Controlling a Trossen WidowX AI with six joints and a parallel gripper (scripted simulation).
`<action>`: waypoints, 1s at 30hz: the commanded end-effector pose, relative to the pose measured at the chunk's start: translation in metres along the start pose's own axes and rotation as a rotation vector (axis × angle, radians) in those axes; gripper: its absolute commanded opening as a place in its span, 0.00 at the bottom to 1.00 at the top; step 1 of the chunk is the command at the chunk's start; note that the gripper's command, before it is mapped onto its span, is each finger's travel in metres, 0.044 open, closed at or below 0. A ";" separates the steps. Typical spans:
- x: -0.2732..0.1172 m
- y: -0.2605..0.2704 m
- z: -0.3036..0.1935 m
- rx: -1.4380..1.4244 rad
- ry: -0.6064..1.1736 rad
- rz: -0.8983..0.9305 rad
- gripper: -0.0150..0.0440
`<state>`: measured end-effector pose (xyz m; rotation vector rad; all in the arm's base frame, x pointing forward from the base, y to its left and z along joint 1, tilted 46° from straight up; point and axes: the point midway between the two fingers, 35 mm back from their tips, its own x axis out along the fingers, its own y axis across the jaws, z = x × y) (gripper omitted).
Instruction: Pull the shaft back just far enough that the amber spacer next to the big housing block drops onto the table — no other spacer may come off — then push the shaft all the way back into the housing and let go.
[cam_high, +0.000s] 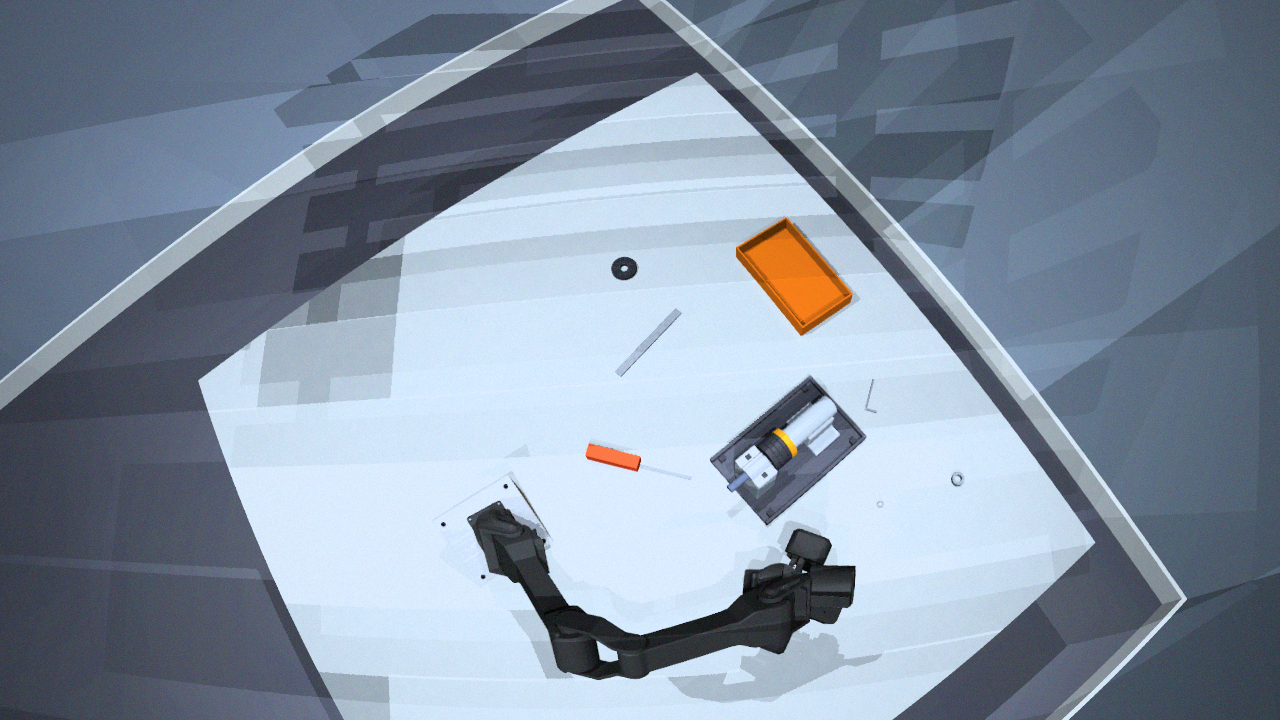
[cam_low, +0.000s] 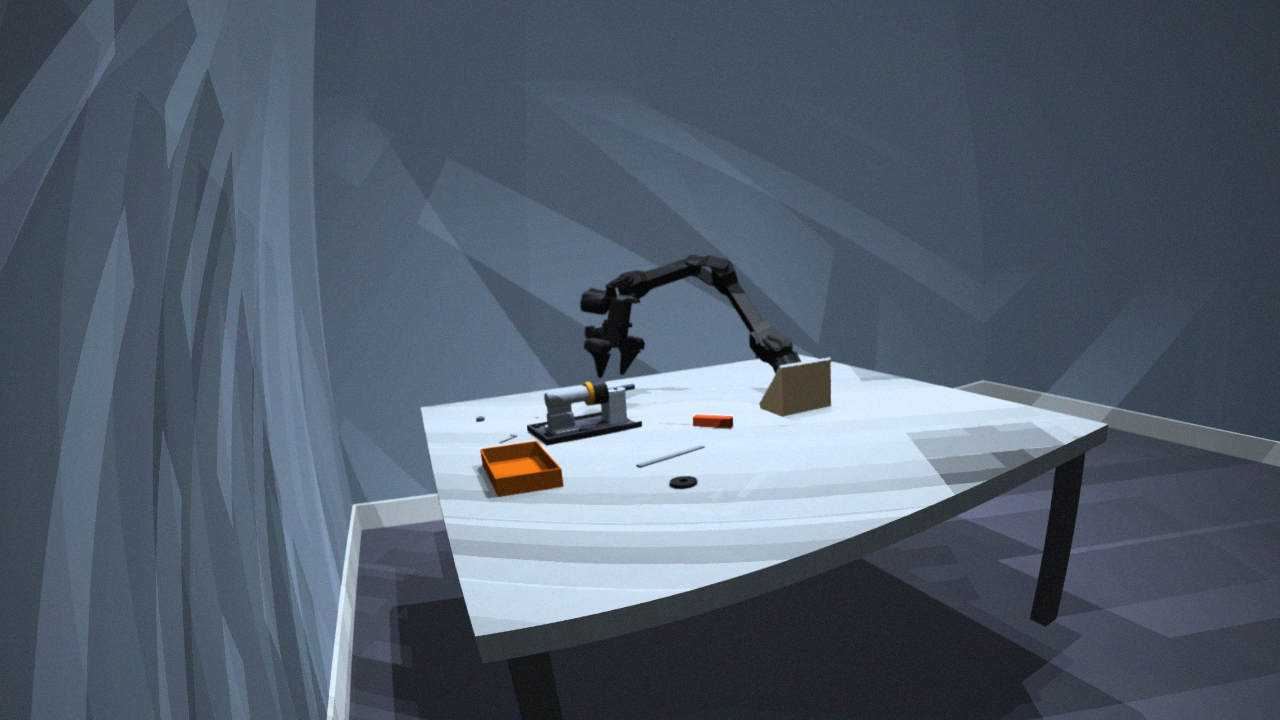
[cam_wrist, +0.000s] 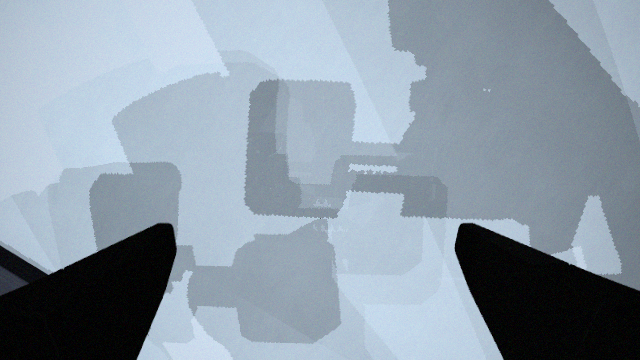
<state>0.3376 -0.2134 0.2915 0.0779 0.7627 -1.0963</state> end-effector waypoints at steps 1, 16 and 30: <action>-0.012 0.061 -0.038 -0.311 0.067 0.046 1.00; -0.048 0.139 -0.152 -1.113 0.229 0.017 1.00; -0.048 0.140 -0.152 -1.113 0.229 0.017 1.00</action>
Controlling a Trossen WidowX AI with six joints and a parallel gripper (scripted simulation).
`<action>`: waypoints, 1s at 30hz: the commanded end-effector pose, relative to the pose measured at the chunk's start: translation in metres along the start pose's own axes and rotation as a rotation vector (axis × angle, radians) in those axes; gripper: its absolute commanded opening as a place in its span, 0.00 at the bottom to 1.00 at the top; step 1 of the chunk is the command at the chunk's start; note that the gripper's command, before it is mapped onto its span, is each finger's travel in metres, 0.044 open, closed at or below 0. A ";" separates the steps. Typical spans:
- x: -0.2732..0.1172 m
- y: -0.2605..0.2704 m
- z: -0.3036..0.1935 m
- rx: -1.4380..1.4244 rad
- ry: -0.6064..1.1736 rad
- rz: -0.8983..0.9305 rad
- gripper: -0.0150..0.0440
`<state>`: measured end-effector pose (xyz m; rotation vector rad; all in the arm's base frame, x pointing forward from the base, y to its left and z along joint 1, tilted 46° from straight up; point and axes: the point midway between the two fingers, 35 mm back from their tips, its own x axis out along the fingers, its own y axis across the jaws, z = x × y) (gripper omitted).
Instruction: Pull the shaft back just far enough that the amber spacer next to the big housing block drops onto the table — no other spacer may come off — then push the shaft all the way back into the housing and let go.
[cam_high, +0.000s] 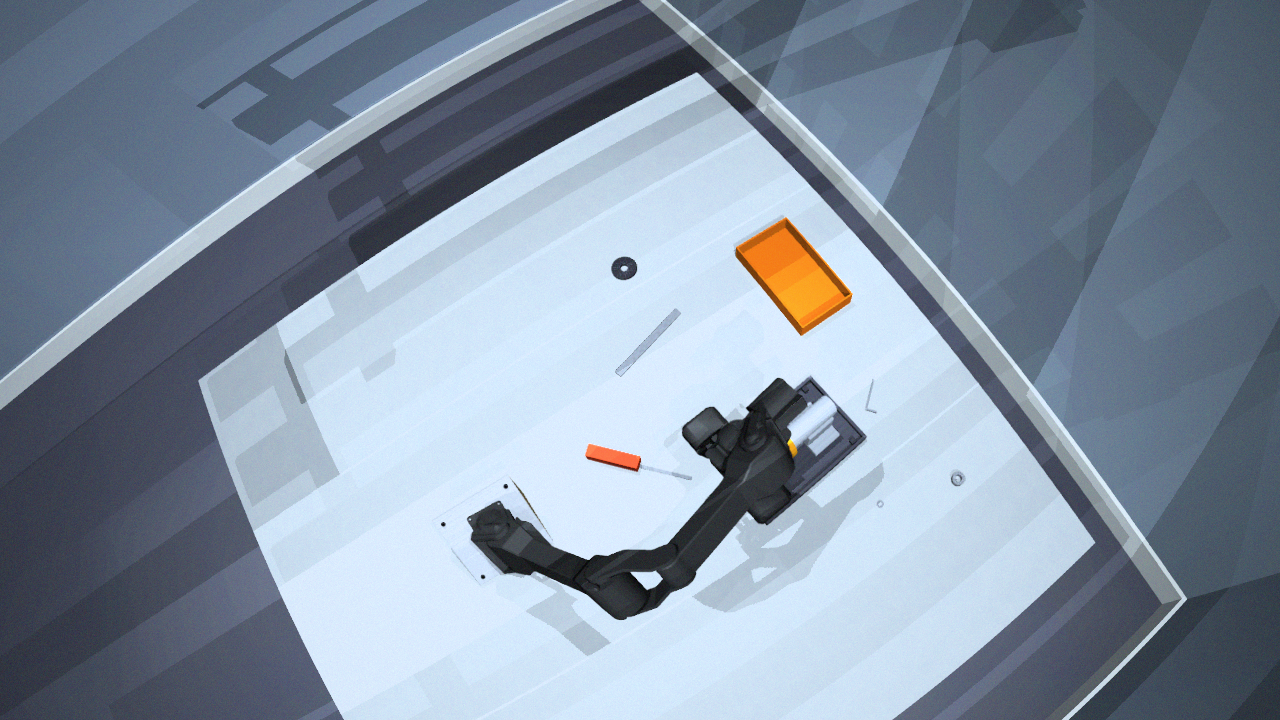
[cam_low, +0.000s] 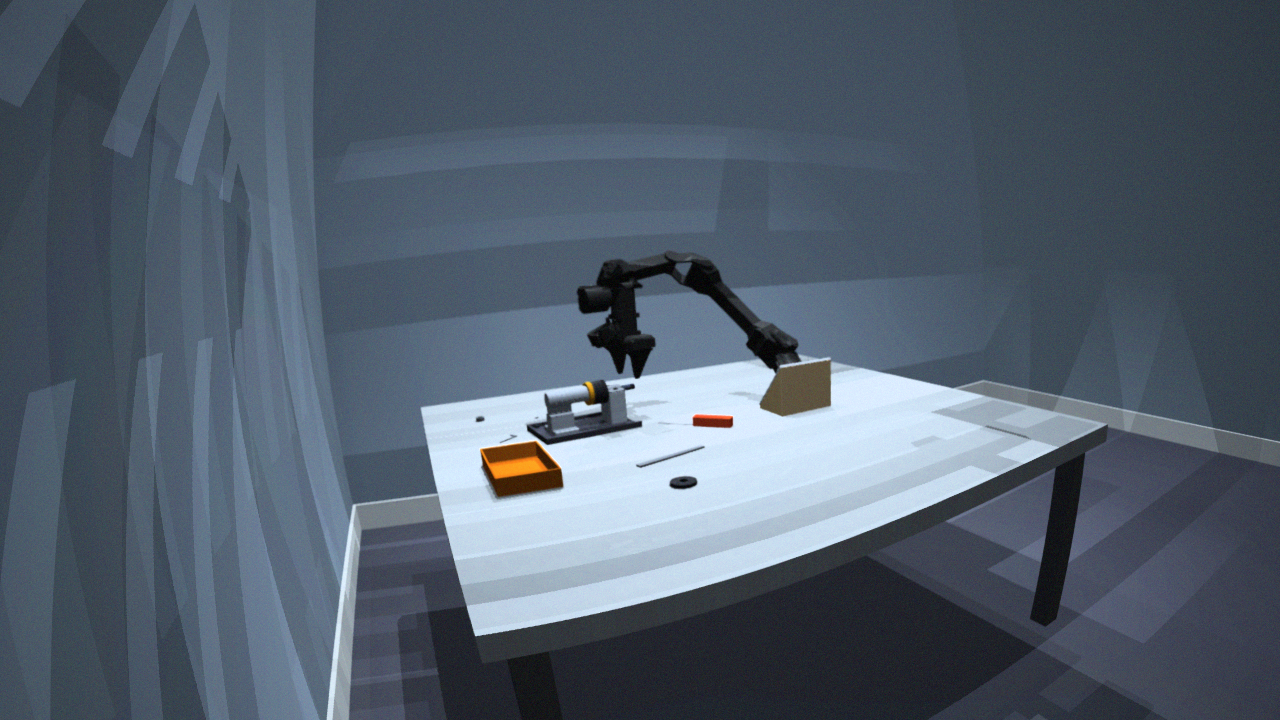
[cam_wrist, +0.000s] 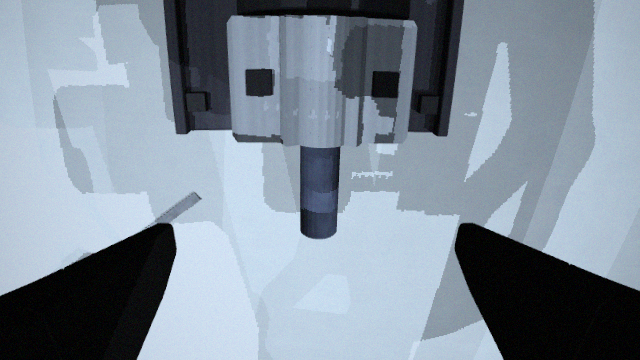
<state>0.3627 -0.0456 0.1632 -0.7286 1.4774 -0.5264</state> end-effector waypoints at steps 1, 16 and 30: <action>0.000 -0.001 0.000 -0.008 0.002 -0.007 1.00; 0.000 -0.001 0.000 -0.008 0.002 -0.007 1.00; 0.000 -0.001 0.006 -0.007 0.002 -0.007 1.00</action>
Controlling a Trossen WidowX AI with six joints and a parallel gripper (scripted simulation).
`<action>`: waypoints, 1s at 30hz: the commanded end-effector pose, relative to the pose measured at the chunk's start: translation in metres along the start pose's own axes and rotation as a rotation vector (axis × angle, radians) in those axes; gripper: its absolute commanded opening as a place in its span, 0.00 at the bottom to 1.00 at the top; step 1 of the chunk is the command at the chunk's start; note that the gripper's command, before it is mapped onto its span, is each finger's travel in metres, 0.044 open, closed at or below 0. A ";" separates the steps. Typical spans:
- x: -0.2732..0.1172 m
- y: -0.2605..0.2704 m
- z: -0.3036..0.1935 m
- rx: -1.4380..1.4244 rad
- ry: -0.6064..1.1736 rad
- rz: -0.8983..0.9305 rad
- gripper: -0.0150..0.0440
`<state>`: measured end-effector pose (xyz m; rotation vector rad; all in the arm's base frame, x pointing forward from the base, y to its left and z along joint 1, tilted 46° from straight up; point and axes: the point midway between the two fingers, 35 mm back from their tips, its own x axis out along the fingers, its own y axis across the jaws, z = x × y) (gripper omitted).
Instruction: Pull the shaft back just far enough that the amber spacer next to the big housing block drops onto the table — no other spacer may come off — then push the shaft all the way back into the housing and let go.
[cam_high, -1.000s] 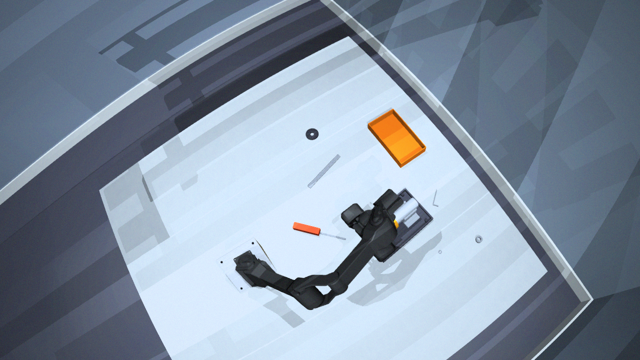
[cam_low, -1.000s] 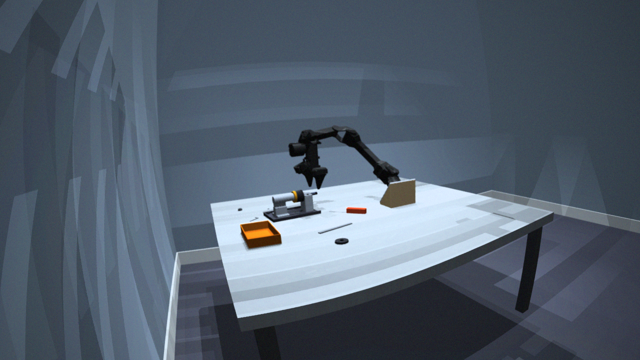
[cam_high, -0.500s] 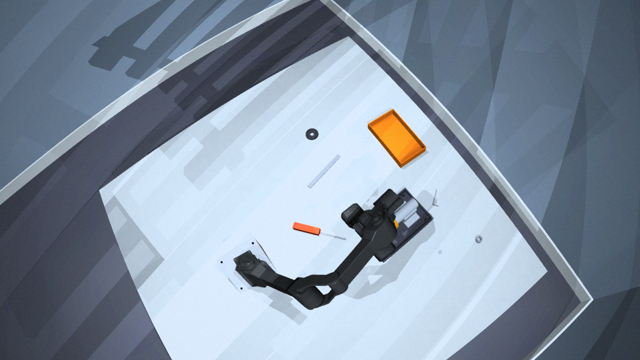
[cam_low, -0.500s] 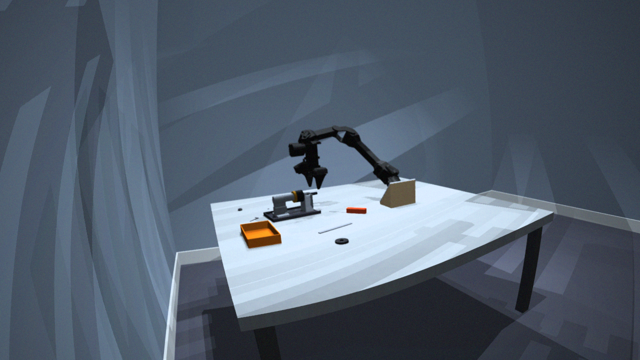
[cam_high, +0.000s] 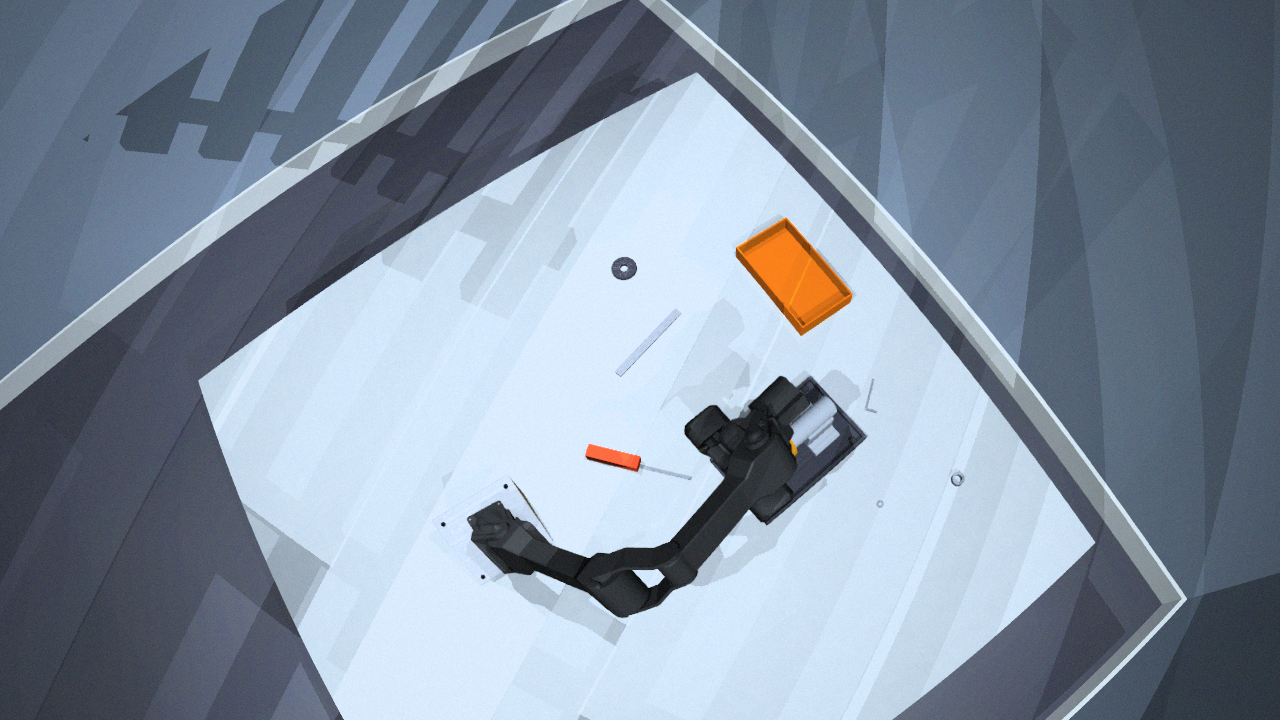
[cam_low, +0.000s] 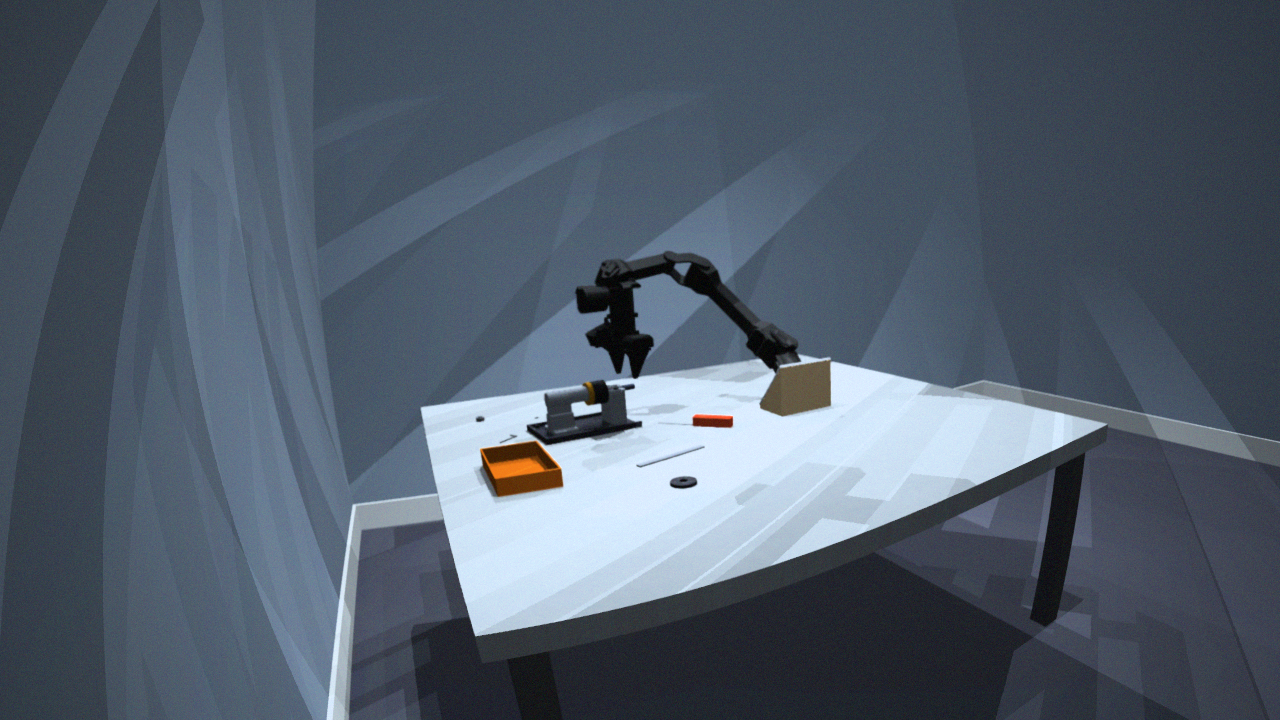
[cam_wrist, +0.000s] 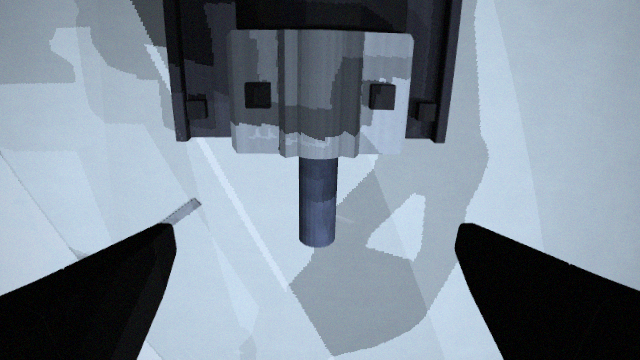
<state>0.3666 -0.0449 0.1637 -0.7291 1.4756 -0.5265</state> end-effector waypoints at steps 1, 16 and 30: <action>0.001 0.000 0.002 -0.008 0.004 -0.006 1.00; 0.001 0.000 0.002 -0.008 0.004 -0.006 1.00; 0.016 -0.001 0.003 -0.008 0.004 -0.006 1.00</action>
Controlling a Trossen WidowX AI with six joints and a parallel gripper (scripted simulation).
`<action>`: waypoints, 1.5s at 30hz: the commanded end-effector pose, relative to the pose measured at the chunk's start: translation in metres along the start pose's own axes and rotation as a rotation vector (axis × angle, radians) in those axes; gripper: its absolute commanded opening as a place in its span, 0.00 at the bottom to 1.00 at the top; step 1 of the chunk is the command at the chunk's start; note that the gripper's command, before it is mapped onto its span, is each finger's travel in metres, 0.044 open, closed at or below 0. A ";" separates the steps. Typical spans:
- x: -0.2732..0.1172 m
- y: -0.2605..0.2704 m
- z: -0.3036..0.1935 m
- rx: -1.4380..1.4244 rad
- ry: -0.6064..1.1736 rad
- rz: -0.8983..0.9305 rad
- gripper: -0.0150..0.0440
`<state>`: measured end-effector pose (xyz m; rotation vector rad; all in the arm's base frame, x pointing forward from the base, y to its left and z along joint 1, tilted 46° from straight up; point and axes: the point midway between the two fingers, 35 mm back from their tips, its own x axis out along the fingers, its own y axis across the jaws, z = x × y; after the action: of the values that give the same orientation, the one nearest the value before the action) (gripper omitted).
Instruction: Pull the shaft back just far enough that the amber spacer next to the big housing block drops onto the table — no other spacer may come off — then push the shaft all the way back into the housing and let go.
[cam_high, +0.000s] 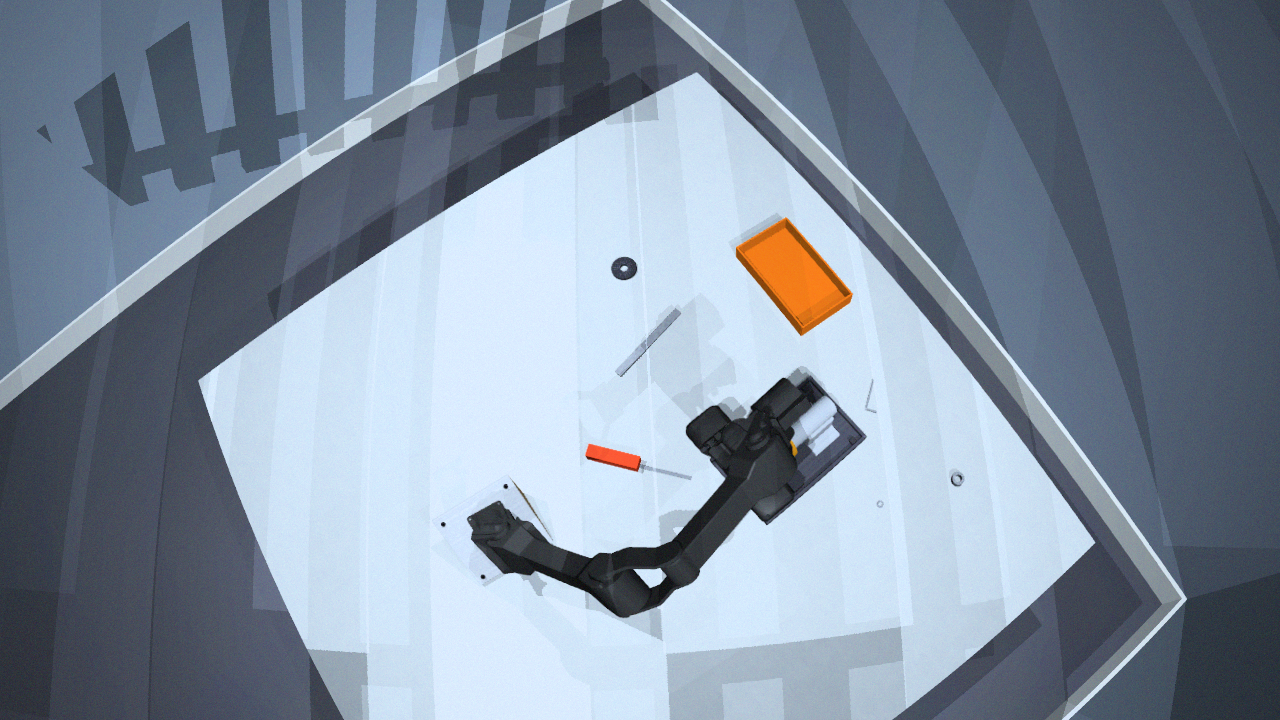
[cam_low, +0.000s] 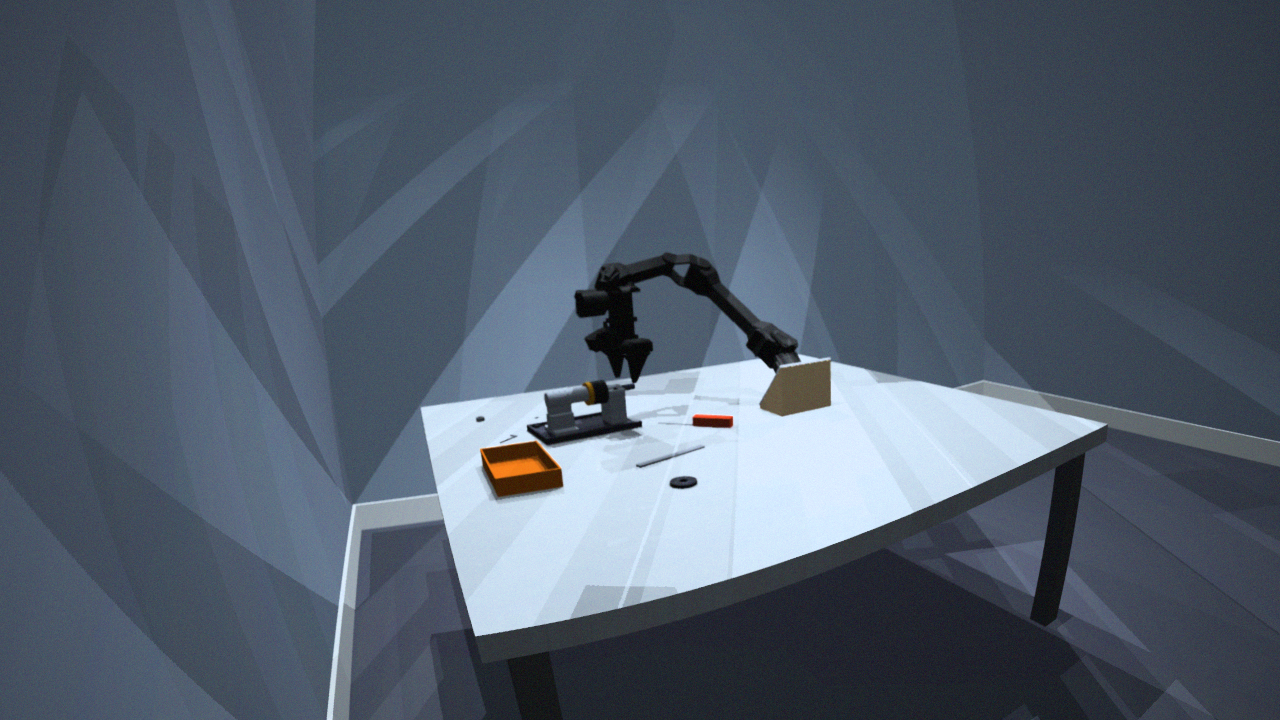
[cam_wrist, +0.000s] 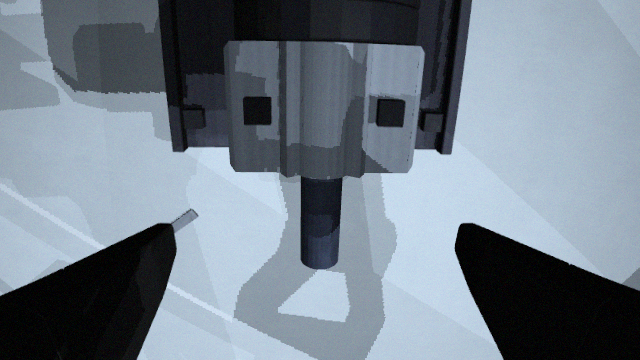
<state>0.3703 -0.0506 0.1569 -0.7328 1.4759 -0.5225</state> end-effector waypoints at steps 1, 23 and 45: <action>0.009 -0.002 -0.001 -0.003 0.005 -0.006 1.00; 0.034 -0.003 -0.002 -0.003 0.005 -0.008 1.00; 0.034 -0.003 -0.002 -0.003 0.005 -0.008 1.00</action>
<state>0.3701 -0.0762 0.1351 -0.7330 1.4796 -0.5264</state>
